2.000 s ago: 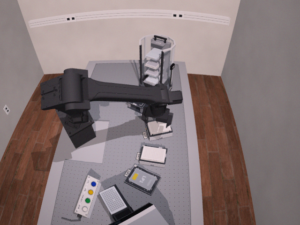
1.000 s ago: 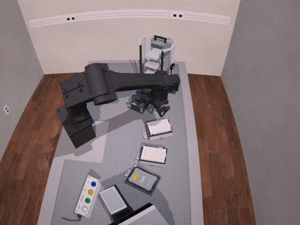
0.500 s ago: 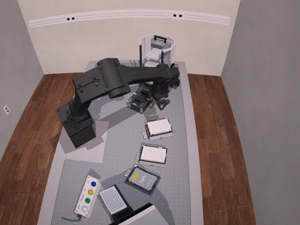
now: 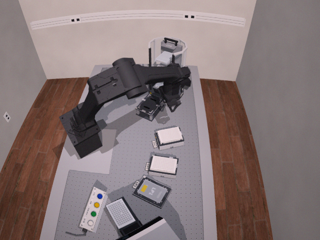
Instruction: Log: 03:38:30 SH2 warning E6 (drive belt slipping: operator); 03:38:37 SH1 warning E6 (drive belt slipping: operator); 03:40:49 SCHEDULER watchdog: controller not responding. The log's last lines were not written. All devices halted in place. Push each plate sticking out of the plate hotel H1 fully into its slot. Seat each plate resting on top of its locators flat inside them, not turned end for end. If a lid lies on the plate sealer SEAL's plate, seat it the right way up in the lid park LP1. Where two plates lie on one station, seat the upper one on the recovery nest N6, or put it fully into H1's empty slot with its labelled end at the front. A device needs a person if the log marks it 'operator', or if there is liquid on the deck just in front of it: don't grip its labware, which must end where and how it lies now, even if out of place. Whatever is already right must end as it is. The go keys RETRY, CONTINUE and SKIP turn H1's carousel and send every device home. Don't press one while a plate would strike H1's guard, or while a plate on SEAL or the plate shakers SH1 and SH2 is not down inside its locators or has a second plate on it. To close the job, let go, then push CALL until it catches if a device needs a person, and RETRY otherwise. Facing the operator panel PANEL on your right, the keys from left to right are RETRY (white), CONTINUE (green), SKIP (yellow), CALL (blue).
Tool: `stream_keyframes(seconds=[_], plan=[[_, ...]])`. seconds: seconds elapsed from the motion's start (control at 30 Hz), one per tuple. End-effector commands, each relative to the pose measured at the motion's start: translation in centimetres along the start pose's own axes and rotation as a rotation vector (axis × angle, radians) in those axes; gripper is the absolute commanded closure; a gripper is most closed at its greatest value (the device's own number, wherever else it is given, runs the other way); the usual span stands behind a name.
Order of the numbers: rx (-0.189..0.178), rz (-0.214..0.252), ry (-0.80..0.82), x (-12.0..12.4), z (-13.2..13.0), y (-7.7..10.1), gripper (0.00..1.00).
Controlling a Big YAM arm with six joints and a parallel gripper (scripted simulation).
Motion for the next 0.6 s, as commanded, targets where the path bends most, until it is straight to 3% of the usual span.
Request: stream_keyframes(seconds=[0.0, 0.13, 0.57], plan=[[0.002, -0.006, 0.061, -0.7, -1.4, 0.7, 0.00], [-0.001, -0.007, 0.137, -0.6, 0.0, 0.7, 0.00], [0.000, -0.008, 0.436, -0.7, -0.1, 0.7, 0.00]])
Point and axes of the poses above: the point where the finger pads meet when closed, its own y axis back along the fingers, its own z axis across the jaws, x = y × z, the point moved 9 cm from there along y, back along the fingers, and after that the axes turned 9 degrees about -y, right-handed, at the moved point
